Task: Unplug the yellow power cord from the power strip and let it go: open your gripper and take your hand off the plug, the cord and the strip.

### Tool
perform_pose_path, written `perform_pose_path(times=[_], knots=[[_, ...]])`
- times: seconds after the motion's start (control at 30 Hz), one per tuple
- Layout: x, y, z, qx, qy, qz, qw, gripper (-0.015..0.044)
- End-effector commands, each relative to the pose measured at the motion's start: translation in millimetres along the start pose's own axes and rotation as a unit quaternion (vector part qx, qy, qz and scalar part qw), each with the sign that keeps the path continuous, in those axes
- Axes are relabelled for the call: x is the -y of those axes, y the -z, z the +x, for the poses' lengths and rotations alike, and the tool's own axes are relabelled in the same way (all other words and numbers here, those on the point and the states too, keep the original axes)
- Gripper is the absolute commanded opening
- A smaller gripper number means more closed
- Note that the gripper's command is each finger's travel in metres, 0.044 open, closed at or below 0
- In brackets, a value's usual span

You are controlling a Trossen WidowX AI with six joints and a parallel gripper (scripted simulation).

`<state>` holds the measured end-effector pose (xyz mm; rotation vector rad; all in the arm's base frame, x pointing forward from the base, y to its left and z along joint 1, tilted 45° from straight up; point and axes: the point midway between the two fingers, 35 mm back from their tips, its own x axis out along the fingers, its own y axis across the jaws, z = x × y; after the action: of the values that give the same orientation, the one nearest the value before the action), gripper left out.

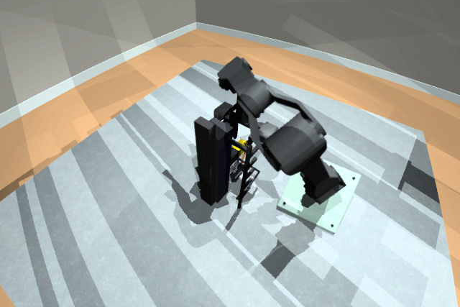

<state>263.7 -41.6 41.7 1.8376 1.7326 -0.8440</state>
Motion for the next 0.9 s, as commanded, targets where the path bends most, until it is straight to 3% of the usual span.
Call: perform_pose_path(times=[0.0, 0.13, 0.3, 0.87], knots=[[0, 1, 0, -0.001, 0.0, 0.003, 1.0, 0.0341], [-1, -22, -5, 0.0, -0.001, 0.003, 1.0, 0.044], [1, -59, -12, 0.0, -0.001, 0.002, 1.0, 0.044], [1, -59, -12, 0.0, -0.001, 0.002, 1.0, 0.044]])
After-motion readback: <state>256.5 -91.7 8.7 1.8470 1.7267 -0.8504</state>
